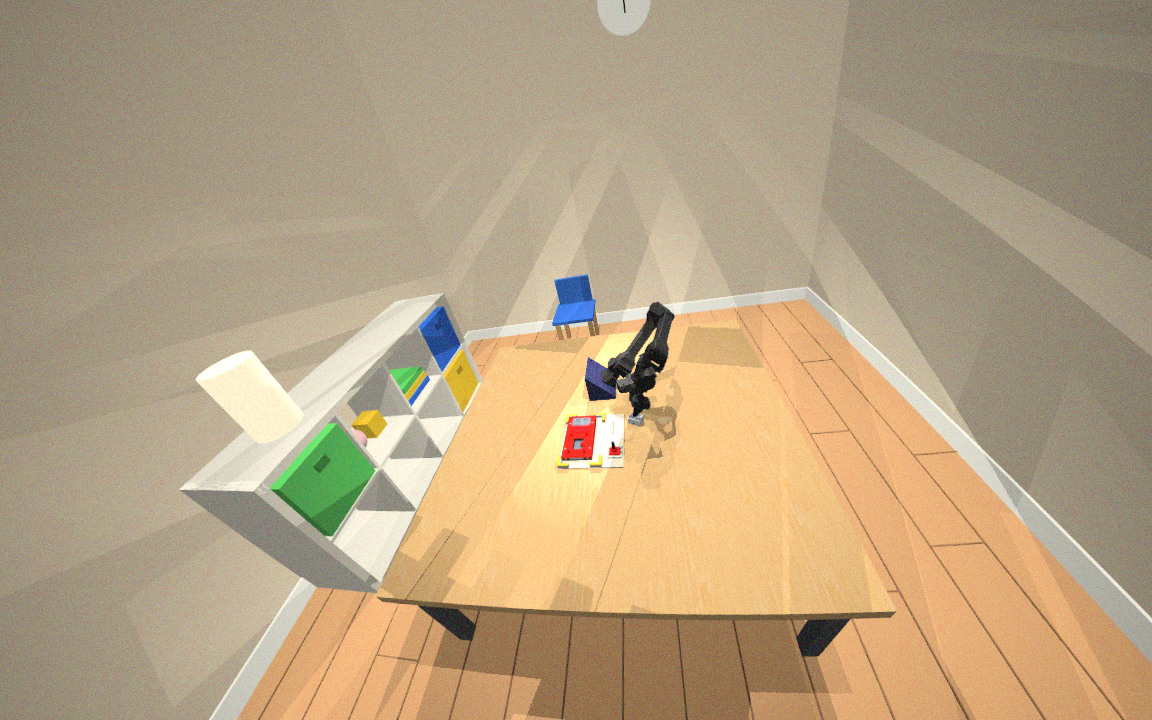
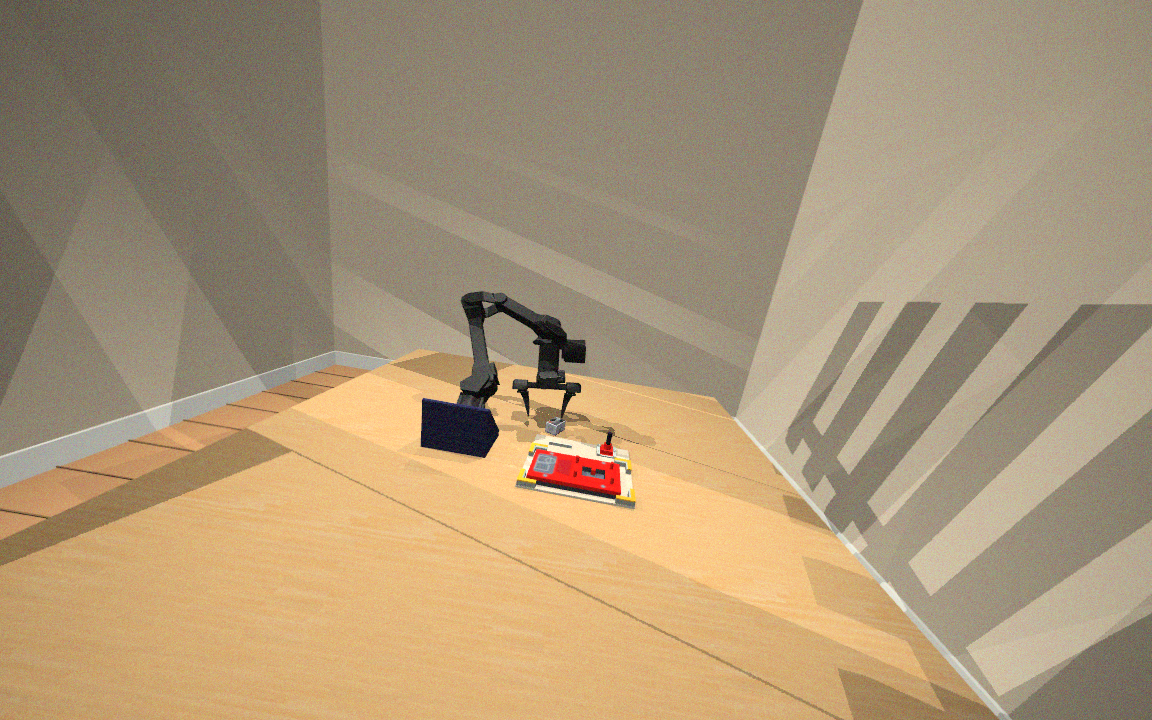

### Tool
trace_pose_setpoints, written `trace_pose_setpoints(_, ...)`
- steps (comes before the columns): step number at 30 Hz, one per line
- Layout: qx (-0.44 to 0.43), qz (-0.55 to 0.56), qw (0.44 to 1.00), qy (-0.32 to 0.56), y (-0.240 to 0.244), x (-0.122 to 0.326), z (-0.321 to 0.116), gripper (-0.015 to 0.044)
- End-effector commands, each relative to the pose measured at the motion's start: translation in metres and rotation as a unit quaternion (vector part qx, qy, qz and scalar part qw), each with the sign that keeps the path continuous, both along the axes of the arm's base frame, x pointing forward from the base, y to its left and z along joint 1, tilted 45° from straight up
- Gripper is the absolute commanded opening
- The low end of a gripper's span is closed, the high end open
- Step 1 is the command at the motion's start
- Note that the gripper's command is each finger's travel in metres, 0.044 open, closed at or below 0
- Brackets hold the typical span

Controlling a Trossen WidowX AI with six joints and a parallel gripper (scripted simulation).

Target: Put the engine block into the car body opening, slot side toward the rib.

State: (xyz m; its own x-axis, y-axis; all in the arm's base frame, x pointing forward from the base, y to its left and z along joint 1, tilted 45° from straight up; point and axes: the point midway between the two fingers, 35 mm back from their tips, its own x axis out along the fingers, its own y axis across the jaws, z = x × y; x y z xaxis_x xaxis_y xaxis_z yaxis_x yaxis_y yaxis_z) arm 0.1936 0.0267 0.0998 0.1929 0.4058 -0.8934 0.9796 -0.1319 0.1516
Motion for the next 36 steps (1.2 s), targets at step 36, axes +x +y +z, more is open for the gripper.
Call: trace_pose_setpoints(36,0.207,-0.192,0.946,0.163,-0.013,0.034,0.003,0.044)
